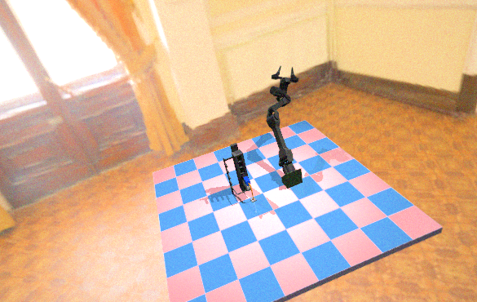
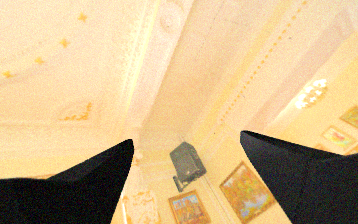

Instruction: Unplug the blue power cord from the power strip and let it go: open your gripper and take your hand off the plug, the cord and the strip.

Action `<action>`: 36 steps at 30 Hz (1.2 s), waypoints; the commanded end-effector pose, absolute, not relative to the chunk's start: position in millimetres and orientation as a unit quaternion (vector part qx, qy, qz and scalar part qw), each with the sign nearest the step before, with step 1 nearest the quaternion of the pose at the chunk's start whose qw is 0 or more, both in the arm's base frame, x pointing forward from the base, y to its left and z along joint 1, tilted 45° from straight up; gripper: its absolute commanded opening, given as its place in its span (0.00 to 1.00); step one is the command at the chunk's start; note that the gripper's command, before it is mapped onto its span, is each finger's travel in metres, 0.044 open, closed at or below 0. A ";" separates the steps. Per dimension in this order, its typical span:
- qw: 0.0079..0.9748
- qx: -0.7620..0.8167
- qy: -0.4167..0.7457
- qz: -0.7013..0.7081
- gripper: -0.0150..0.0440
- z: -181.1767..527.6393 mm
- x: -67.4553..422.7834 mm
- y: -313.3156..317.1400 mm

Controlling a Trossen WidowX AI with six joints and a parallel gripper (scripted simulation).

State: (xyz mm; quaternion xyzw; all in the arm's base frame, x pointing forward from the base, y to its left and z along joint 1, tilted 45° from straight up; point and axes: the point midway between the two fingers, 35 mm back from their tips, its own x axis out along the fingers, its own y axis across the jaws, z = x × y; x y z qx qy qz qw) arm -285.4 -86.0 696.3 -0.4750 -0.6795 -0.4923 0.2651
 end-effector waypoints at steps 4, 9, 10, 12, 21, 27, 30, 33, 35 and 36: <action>0.287 -0.447 -0.698 -0.479 0.75 697.3 -279.1 -104.4; 0.301 -0.390 -0.712 -0.501 0.53 691.2 -276.4 -147.6; 0.303 -0.379 -0.712 -0.508 0.53 689.5 -275.9 -156.4; 0.307 -0.354 -0.712 -0.523 0.53 685.3 -273.7 -176.2; 0.339 -0.238 -0.694 -0.589 0.53 662.4 -246.0 -267.8; 0.374 -0.161 -0.662 -0.629 0.53 642.6 -209.5 -327.7; 0.394 -0.125 -0.641 -0.647 0.53 631.6 -186.2 -355.3; 0.414 -0.094 -0.619 -0.661 0.53 621.2 -162.8 -378.1; 0.428 -0.074 -0.603 -0.669 0.53 614.1 -146.2 -392.0; 0.436 -0.065 -0.595 -0.672 0.53 610.5 -137.6 -398.6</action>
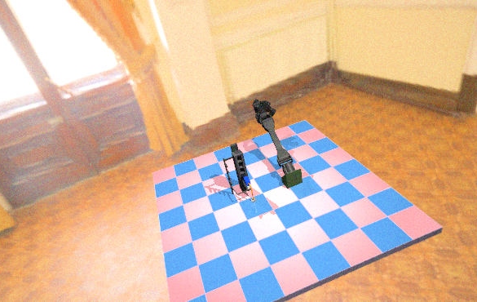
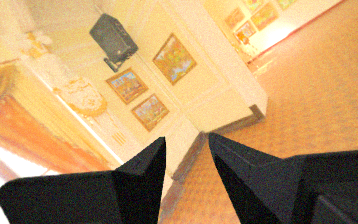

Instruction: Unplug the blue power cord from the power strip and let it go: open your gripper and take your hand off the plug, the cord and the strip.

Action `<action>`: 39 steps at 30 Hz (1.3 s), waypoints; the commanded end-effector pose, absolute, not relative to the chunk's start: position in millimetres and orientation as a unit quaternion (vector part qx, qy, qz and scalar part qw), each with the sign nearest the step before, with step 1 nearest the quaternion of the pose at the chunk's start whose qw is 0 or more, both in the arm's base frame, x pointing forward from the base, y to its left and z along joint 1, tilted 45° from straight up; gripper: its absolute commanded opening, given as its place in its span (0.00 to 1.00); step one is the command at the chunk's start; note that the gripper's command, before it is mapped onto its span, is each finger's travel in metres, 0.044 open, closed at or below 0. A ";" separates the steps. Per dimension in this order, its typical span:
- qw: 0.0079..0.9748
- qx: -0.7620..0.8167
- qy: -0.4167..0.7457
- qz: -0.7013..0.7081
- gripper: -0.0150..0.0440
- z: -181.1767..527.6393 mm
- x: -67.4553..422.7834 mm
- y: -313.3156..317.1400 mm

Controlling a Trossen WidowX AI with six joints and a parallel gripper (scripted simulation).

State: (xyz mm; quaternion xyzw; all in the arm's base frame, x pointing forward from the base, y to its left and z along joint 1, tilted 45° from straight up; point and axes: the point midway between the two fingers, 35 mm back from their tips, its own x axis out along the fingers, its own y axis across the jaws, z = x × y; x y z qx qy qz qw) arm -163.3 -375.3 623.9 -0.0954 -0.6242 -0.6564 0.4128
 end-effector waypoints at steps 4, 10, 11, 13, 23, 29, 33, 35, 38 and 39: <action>0.466 -0.029 -0.559 -0.685 0.53 595.4 -100.8 -422.5; 0.515 0.018 -0.498 -0.697 0.53 571.0 -39.4 -450.4; 0.523 0.025 -0.487 -0.699 0.53 566.8 -28.6 -454.0; 0.541 0.039 -0.465 -0.700 0.53 558.2 -6.6 -460.3; 0.632 0.089 -0.339 -0.692 0.53 511.3 111.6 -471.3; 0.686 0.105 -0.257 -0.672 0.53 481.7 182.9 -460.5; 0.721 0.109 -0.202 -0.654 0.53 461.5 229.0 -446.1; 0.738 0.108 -0.174 -0.643 0.53 451.2 251.4 -436.9; 0.763 0.106 -0.131 -0.624 0.53 435.7 284.1 -420.3; 0.771 0.104 -0.117 -0.617 0.53 430.5 294.6 -414.1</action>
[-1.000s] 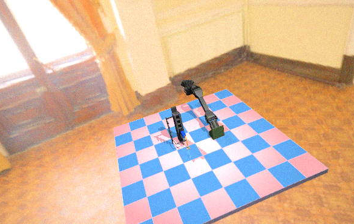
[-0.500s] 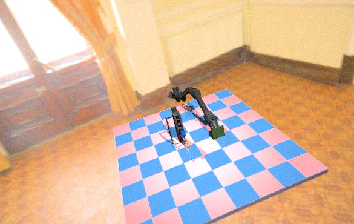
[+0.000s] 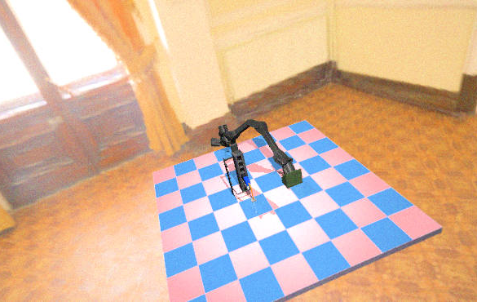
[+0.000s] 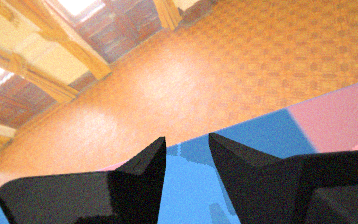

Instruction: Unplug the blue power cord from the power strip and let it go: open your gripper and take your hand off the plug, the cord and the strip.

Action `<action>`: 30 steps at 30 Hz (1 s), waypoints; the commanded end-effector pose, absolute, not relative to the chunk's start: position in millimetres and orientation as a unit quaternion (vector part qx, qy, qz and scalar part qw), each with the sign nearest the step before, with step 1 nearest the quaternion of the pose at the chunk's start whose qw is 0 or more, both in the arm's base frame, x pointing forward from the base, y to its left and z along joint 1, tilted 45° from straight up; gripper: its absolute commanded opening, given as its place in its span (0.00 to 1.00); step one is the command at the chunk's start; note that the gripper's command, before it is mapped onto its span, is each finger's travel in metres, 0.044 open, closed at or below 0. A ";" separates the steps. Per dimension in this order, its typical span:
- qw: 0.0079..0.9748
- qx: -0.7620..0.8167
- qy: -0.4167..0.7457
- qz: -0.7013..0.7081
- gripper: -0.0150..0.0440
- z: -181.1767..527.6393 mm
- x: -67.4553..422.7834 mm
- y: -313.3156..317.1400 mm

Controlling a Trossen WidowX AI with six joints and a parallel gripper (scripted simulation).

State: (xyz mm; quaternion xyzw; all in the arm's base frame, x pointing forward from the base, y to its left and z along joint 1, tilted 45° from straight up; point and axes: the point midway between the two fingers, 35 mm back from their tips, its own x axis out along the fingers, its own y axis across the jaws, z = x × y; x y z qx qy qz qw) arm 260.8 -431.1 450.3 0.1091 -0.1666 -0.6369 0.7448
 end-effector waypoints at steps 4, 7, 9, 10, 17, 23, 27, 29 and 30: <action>0.802 0.095 -0.061 -0.587 0.53 409.6 334.8 -386.3; 0.823 0.084 -0.020 -0.562 0.53 394.1 362.2 -362.7; 0.836 0.076 0.006 -0.544 0.53 383.8 379.2 -345.7; 0.842 0.071 0.020 -0.534 0.53 378.6 387.3 -336.9; 0.879 0.030 0.109 -0.463 0.53 343.1 435.8 -269.3; 0.901 -0.015 0.178 -0.394 0.53 313.4 465.2 -205.5; 0.911 -0.050 0.221 -0.346 0.53 294.3 478.1 -161.5; 0.914 -0.068 0.240 -0.321 0.53 285.1 482.6 -139.5; 0.915 -0.078 0.250 -0.309 0.53 280.5 484.3 -128.4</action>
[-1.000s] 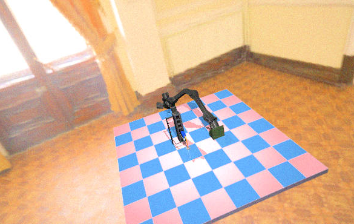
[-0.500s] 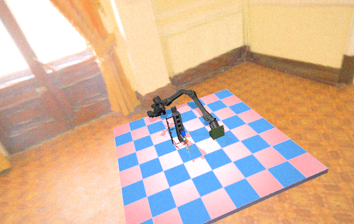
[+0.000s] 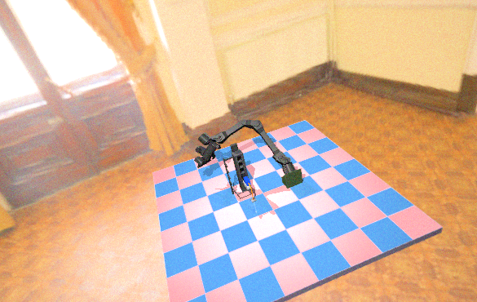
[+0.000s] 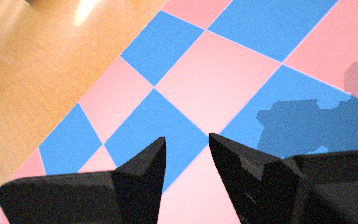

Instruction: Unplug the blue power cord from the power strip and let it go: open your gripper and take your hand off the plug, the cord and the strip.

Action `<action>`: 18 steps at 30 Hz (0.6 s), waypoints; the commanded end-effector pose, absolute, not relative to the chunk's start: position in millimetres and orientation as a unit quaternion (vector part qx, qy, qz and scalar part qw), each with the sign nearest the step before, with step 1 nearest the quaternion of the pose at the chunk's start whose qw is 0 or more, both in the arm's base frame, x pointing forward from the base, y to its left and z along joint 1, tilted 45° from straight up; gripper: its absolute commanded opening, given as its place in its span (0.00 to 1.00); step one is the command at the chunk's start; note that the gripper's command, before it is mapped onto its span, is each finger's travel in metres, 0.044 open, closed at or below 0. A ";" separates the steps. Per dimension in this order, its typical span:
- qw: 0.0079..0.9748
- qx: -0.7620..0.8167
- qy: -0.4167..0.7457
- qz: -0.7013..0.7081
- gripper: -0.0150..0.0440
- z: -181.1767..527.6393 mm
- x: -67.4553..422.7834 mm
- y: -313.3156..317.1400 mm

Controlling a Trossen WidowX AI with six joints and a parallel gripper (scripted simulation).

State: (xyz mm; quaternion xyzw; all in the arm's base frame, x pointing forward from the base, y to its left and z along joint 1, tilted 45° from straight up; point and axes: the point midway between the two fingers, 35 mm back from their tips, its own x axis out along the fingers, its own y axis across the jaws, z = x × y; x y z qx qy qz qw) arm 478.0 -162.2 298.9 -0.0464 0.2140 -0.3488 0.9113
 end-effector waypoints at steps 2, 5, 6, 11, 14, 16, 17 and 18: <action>0.916 -0.097 0.268 -0.283 0.53 271.5 486.9 -106.3; 0.915 -0.128 0.293 -0.245 0.53 258.2 488.4 -73.2; 0.915 -0.138 0.301 -0.232 0.53 253.9 488.3 -62.2; 0.906 -0.193 0.338 -0.166 0.53 232.7 483.1 -8.2; 0.897 -0.228 0.357 -0.126 0.53 220.5 476.5 23.2; 0.892 -0.251 0.364 -0.097 0.53 213.9 472.1 44.2; 0.889 -0.263 0.366 -0.081 0.53 211.1 470.0 55.5; 0.884 -0.277 0.370 -0.066 0.53 206.9 467.2 65.2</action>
